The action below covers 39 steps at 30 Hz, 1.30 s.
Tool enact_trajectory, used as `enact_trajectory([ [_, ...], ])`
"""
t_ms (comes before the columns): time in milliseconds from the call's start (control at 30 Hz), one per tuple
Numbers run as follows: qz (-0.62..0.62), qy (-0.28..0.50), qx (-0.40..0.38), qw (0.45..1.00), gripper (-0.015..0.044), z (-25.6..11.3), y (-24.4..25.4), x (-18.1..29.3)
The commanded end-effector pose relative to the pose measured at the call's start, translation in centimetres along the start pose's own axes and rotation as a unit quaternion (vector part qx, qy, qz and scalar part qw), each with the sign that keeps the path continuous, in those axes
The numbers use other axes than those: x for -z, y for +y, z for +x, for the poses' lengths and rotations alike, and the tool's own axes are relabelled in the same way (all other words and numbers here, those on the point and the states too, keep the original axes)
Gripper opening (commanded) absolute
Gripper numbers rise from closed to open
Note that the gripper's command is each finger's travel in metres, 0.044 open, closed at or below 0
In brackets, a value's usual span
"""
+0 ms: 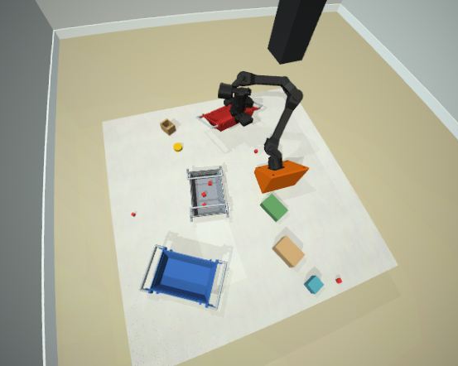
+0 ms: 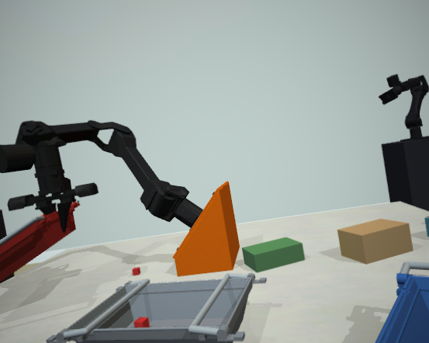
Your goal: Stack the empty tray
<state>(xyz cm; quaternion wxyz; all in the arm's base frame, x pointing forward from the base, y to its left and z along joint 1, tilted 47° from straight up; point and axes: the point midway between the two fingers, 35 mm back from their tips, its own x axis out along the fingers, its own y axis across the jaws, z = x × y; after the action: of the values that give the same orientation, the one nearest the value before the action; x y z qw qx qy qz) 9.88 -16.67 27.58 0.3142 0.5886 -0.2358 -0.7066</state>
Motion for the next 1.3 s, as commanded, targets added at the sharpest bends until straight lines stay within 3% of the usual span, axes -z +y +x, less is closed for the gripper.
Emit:
enact_trajectory([
  [0, 0.003, 0.001, -0.007, 1.0, 0.0, -0.2, 0.3, 0.0],
  [267, 0.0, 0.002, -0.006, 1.0, 0.0, -0.2, 0.3, 0.2],
  [1267, -0.171, 0.025, 0.025, 0.985, 0.0, -0.4, -2.0, 11.2],
])
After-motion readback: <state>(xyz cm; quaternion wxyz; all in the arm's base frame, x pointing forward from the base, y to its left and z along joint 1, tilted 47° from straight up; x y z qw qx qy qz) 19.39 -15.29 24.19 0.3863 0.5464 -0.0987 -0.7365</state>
